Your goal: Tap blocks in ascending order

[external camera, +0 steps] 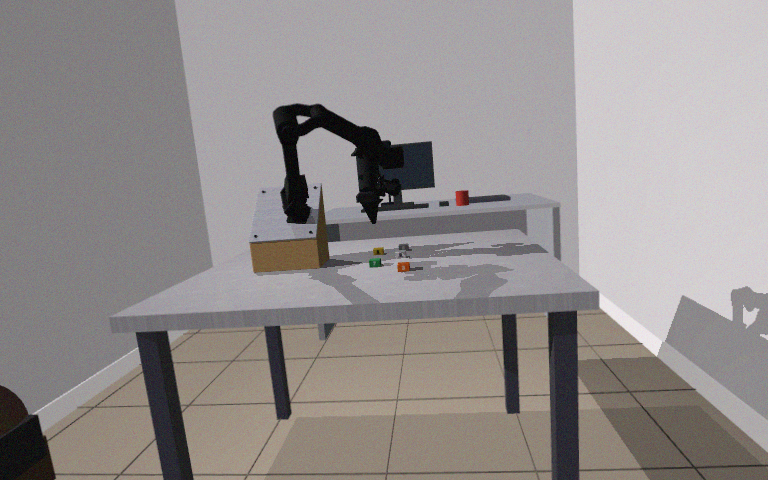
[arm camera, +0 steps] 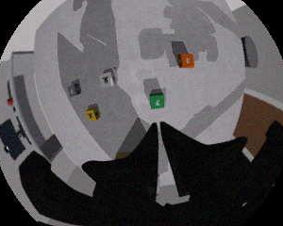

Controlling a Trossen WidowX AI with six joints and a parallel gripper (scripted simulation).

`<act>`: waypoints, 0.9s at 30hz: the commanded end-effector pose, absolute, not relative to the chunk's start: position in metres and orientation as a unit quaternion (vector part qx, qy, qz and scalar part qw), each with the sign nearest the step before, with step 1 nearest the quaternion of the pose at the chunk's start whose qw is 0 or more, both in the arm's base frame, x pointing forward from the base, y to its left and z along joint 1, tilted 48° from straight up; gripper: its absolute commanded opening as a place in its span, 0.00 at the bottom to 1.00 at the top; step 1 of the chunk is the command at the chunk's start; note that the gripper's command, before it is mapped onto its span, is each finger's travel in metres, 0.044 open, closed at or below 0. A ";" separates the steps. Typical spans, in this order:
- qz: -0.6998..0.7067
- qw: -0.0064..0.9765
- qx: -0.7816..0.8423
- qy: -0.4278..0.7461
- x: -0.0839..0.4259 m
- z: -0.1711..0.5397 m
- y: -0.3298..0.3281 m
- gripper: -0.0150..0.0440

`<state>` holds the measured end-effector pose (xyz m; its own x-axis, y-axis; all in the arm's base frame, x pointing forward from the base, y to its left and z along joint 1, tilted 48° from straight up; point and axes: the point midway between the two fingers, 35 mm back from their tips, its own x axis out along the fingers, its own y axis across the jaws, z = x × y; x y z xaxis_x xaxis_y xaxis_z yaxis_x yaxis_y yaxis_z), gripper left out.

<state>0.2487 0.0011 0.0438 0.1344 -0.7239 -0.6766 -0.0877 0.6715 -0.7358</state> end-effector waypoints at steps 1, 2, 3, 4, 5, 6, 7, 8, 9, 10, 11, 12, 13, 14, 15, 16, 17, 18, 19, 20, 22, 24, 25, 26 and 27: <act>-0.232 0.676 -0.335 0.614 0.249 0.040 -0.007 0.29; -0.231 0.676 -0.334 0.614 0.252 0.032 -0.014 0.29; -0.231 0.677 -0.334 0.614 0.255 0.022 -0.024 0.29; -0.231 0.677 -0.334 0.614 0.257 0.012 -0.035 0.29; -0.232 0.676 -0.335 0.614 0.258 0.004 -0.046 0.29; -0.233 0.676 -0.336 0.613 0.258 -0.002 -0.054 0.29; -0.234 0.675 -0.337 0.613 0.258 -0.006 -0.059 0.29; -0.235 0.675 -0.337 0.613 0.258 -0.007 -0.061 0.29; -0.235 0.675 -0.337 0.613 0.258 -0.007 -0.061 0.29; -0.235 0.675 -0.337 0.613 0.258 -0.007 -0.061 0.29; -0.235 0.675 -0.337 0.613 0.258 -0.007 -0.061 0.29; -0.235 0.675 -0.337 0.613 0.258 -0.008 -0.061 0.29; -0.235 0.675 -0.337 0.613 0.258 -0.009 -0.062 0.29; -0.235 0.675 -0.337 0.613 0.259 -0.010 -0.064 0.29; -0.235 0.675 -0.337 0.613 0.259 -0.011 -0.065 0.29; -0.235 0.675 -0.337 0.613 0.259 -0.012 -0.066 0.29; -0.235 0.675 -0.337 0.613 0.259 -0.013 -0.067 0.29; -0.235 0.675 -0.337 0.613 0.260 -0.014 -0.068 0.29; -0.235 0.675 -0.337 0.613 0.260 -0.015 -0.069 0.29; -0.235 0.675 -0.337 0.613 0.260 -0.016 -0.070 0.29; -0.235 0.675 -0.337 0.613 0.260 -0.019 -0.073 0.29; -0.235 0.675 -0.337 0.613 0.261 -0.021 -0.075 0.29; -0.235 0.675 -0.337 0.613 0.261 -0.022 -0.076 0.29; -0.235 0.675 -0.337 0.613 0.261 -0.023 -0.078 0.29; -0.235 0.675 -0.337 0.613 0.261 -0.024 -0.079 0.29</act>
